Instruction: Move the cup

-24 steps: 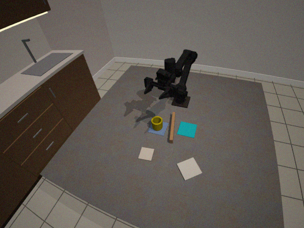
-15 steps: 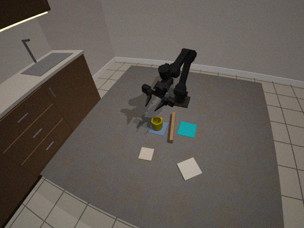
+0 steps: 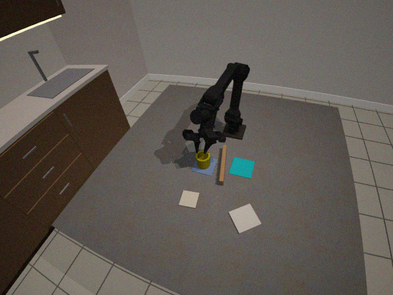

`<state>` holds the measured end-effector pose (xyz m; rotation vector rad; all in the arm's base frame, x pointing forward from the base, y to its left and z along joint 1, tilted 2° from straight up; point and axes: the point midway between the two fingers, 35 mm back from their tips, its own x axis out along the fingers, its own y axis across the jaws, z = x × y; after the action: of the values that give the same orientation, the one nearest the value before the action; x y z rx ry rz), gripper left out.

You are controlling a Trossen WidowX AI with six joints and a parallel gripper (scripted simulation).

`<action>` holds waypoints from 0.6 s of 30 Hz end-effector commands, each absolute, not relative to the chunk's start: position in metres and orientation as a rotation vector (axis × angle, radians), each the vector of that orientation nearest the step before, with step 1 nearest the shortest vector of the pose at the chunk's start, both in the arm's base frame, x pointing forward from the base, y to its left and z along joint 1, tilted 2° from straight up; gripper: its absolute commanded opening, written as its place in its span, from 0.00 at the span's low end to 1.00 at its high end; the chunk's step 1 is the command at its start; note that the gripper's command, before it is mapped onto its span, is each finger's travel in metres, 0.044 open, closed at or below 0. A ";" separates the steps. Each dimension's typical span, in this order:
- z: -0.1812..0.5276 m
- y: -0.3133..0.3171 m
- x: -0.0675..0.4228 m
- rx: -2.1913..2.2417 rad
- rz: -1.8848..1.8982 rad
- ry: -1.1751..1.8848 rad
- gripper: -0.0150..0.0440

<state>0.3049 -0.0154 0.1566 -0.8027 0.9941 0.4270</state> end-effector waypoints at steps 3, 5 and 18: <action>0.135 -0.016 0.263 -0.985 0.944 1.293 0.54; 0.135 -0.016 0.263 -0.985 0.944 1.293 0.54; 0.133 -0.016 0.265 -0.985 0.944 1.292 0.54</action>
<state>0.2641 -0.0163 0.1327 -0.9814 1.2976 0.9319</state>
